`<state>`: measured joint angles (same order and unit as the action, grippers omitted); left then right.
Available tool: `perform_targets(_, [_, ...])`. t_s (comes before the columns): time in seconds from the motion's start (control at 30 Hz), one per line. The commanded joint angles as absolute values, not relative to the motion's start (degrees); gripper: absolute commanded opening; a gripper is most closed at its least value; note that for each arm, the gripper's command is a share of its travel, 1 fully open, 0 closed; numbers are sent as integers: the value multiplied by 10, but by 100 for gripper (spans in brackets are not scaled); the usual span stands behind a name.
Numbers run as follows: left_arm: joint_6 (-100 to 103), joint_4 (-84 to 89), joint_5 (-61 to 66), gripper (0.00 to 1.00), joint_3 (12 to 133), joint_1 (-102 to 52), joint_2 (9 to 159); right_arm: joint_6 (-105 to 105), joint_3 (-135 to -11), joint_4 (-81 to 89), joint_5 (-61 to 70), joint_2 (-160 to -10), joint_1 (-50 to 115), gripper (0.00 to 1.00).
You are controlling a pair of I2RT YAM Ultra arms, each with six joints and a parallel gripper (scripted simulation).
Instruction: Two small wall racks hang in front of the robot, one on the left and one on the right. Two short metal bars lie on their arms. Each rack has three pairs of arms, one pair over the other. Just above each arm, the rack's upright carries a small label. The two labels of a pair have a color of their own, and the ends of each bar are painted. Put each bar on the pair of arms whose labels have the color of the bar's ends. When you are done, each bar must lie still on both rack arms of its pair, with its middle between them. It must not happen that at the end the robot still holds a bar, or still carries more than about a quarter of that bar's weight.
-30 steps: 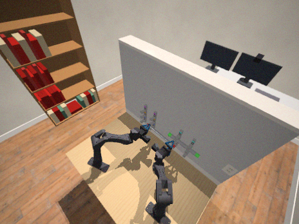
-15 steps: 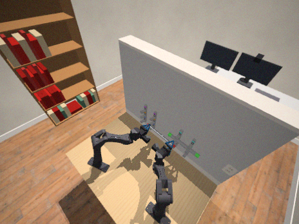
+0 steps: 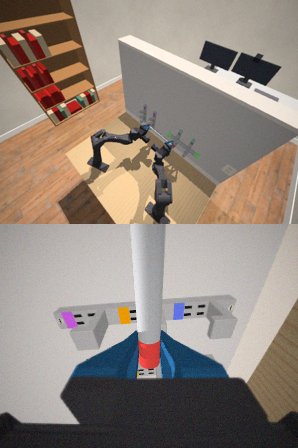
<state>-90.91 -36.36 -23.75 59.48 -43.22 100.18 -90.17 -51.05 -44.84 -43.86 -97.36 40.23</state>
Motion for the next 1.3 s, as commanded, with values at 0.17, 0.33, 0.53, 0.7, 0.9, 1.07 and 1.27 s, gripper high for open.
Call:
perform_targets(0.17, [-899,-372,-242,0,611,-438,985,-899,-530,-439,-435,-963,397,100])
perform_targets(0.33, [-899,-369,-243,0,613,-438,984,-899,-531,-437,-435,-962,397,100])
perform_targets(0.53, [-899,-362,-243,0,617,-439,981,-900,-532,-432,-435,-958,397,100])
perform_targets(0.7, [-899,-356,-244,0,620,-440,978,-900,-533,-429,-435,-956,397,100])
perform_targets(0.9, [-899,-351,-244,0,623,-440,975,-900,-533,-425,-435,-954,396,100])
perform_targets(1.07, [-899,-343,-244,0,628,-439,973,-900,-533,-422,-435,-951,396,100])
perform_targets(1.27, [-899,-333,-243,0,636,-439,971,-900,-533,-418,-435,-947,396,100])
